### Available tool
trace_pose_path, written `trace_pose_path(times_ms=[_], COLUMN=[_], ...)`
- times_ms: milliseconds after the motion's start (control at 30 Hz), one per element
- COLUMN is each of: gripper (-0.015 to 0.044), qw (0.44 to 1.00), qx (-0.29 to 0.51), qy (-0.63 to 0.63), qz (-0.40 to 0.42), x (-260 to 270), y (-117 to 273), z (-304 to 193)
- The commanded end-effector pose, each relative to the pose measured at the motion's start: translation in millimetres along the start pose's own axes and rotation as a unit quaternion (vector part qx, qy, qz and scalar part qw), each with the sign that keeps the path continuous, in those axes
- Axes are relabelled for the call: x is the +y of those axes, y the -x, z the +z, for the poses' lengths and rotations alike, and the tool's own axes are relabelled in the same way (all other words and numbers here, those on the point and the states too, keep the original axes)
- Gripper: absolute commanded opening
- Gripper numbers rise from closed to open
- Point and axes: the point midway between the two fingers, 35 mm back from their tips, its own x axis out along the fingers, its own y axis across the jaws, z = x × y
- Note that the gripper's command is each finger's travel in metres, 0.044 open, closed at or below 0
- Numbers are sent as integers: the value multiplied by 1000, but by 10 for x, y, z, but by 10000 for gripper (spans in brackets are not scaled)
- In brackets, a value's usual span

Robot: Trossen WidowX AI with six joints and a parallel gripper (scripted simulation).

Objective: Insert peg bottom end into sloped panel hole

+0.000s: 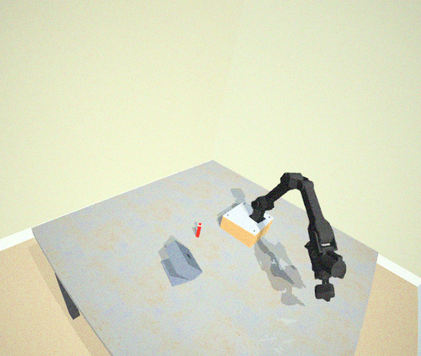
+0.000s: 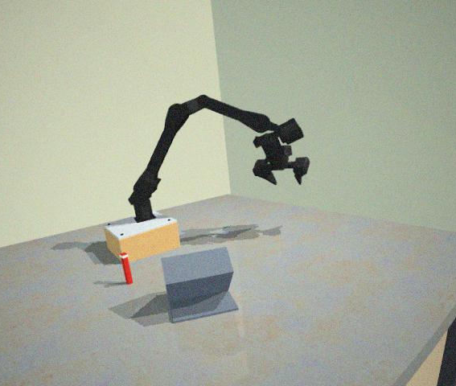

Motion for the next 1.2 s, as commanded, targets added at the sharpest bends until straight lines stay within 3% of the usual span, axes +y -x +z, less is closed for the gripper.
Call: trace_pose_path(times_ms=[0,1167], gripper=[440,440], qw=[999,955], qx=[14,93], qy=[-28,-248], qz=[-12,-133], x=[-89,-488], y=[101,1255], z=[-211,-1959])
